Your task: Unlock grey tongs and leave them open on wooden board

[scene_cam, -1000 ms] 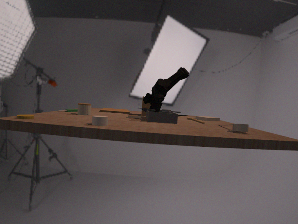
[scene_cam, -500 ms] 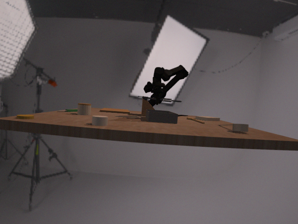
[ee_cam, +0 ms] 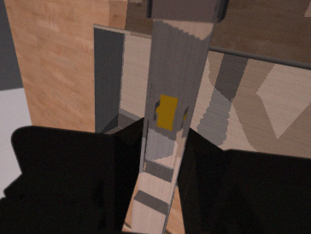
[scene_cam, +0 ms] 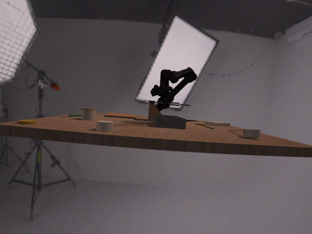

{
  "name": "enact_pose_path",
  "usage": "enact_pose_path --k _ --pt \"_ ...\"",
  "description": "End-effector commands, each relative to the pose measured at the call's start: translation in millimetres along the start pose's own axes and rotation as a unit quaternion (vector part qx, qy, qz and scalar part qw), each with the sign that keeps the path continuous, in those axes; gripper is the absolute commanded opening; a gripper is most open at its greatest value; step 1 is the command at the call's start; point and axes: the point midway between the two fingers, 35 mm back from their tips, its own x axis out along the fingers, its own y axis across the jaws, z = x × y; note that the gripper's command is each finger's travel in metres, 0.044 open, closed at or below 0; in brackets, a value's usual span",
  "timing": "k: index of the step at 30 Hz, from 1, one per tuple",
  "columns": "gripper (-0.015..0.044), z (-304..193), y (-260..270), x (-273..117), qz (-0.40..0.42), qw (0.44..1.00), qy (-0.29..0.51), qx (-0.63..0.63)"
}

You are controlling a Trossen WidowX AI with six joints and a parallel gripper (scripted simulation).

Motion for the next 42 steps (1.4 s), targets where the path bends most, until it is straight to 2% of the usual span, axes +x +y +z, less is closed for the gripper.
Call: enact_pose_path --k 1,32,42 --pt "-0.0150 2.8 2.9 0.6 -0.018 1.000 -0.006 -0.003" --pt "-0.0150 4.4 -4.0 -1.4 -0.232 0.973 0.000 -0.006" --pt "-0.0150 5.2 -4.9 -1.4 -0.235 0.972 0.001 -0.002"
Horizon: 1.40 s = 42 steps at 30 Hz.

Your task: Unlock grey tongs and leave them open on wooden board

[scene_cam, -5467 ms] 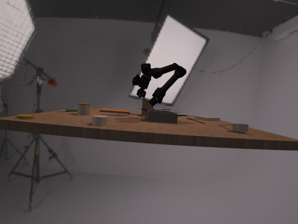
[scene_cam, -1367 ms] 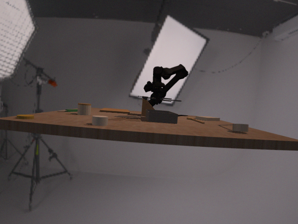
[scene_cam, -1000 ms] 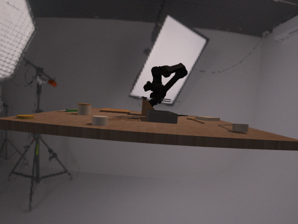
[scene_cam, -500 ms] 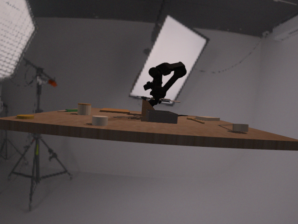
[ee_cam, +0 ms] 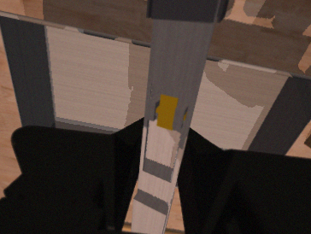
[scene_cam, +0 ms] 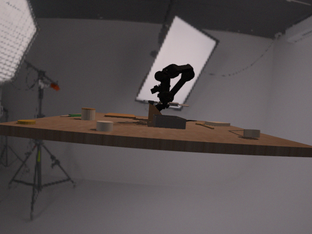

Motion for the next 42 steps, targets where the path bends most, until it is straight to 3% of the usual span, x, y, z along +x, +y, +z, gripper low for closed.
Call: enact_pose_path --k 1,21,42 --pt "-0.0150 4 0 -1 0.000 1.000 -0.001 0.005" --pt "-0.0150 142 -38 -46 0.009 0.984 -0.034 0.173" --pt "-0.0150 266 -148 -69 0.003 0.941 -0.024 0.339"
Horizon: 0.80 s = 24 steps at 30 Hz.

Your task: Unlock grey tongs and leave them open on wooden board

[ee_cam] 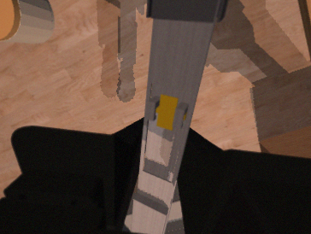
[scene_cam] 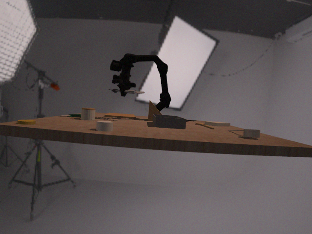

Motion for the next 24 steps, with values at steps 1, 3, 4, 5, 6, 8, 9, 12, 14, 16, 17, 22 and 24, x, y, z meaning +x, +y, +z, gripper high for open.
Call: enact_pose_path --k 1,3,4,5,6,8,9,12,14,16,17,22,24 --pt "-0.0150 31 -8 -2 -0.004 1.000 0.003 0.031" --pt "-0.0150 46 -13 -1 -0.007 0.999 0.006 0.047" --pt "-0.0150 54 -16 0 -0.008 0.998 0.008 0.055" --pt "-0.0150 60 -18 0 -0.009 0.998 0.010 0.062" --pt "-0.0150 63 -20 1 -0.010 0.998 0.011 0.066" --pt "-0.0150 65 -20 1 -0.010 0.998 0.011 0.067" --pt "-0.0150 66 -21 1 -0.010 0.998 0.011 0.068" --pt "-0.0150 74 -27 -2 -0.008 0.997 0.008 0.080" --pt "-0.0150 84 -34 -5 -0.005 0.995 0.007 0.096" --pt "-0.0150 96 -43 -9 -0.003 0.994 0.004 0.112" --pt "-0.0150 101 -48 -10 -0.002 0.993 0.003 0.120" --pt "-0.0150 128 -73 -17 0.001 0.987 -0.003 0.160" --pt "-0.0150 136 -80 -19 0.005 0.986 -0.003 0.169"
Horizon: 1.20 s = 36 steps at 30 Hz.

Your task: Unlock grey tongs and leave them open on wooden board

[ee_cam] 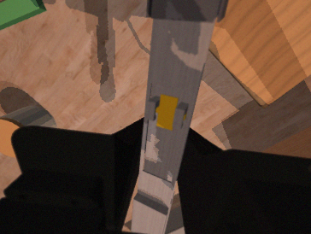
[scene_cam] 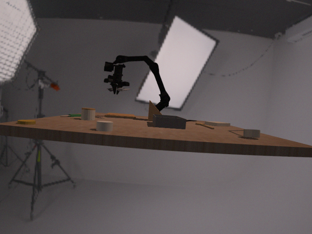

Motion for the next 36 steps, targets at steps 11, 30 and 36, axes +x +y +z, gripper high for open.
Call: enact_pose_path --k 11,30,36 --pt "-0.0150 82 -53 -10 0.005 0.994 -0.010 0.107" --pt "-0.0150 176 -156 1 -0.010 0.966 -0.010 0.260" --pt "-0.0150 197 -192 10 -0.018 0.952 -0.006 0.305"
